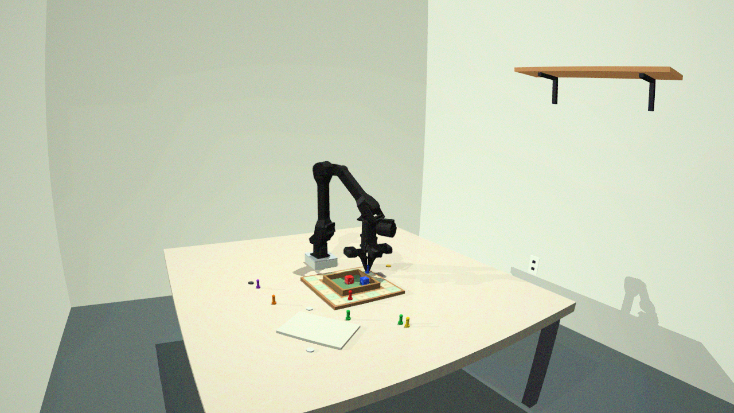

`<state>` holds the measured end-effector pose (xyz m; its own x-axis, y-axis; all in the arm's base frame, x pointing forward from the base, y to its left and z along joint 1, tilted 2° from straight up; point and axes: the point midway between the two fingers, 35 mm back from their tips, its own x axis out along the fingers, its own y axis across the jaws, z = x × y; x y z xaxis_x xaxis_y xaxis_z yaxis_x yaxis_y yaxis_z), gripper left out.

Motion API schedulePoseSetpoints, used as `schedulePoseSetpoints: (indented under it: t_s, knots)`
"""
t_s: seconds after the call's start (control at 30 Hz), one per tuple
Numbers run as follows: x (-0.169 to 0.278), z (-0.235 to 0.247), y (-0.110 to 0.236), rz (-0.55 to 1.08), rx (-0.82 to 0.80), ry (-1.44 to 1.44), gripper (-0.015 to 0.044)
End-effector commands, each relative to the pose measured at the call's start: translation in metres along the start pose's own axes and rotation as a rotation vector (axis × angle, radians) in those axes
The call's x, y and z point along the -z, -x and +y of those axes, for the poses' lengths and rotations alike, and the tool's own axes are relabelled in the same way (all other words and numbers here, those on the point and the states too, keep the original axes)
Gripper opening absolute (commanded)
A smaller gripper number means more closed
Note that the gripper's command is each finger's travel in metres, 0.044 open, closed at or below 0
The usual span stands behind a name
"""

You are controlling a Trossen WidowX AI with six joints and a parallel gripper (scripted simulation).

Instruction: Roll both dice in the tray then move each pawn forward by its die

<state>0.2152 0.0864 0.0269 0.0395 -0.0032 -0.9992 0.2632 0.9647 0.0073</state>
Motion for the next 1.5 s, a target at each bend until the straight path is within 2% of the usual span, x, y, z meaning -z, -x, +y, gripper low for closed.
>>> schedulePoseSetpoints:
  t_s: [0.0, 0.67, 0.87, 1.47]
  knots:
    - [-0.004, 0.003, 0.016, -0.010, -0.004, -0.001, 0.0000]
    - [0.004, 0.001, 0.124, -0.009, -0.004, -0.001, 0.0000]
    - [0.004, -0.005, 0.121, -0.009, -0.004, -0.001, 0.0000]
    - [0.015, -0.072, 0.072, -0.008, 0.003, -0.001, 0.0000]
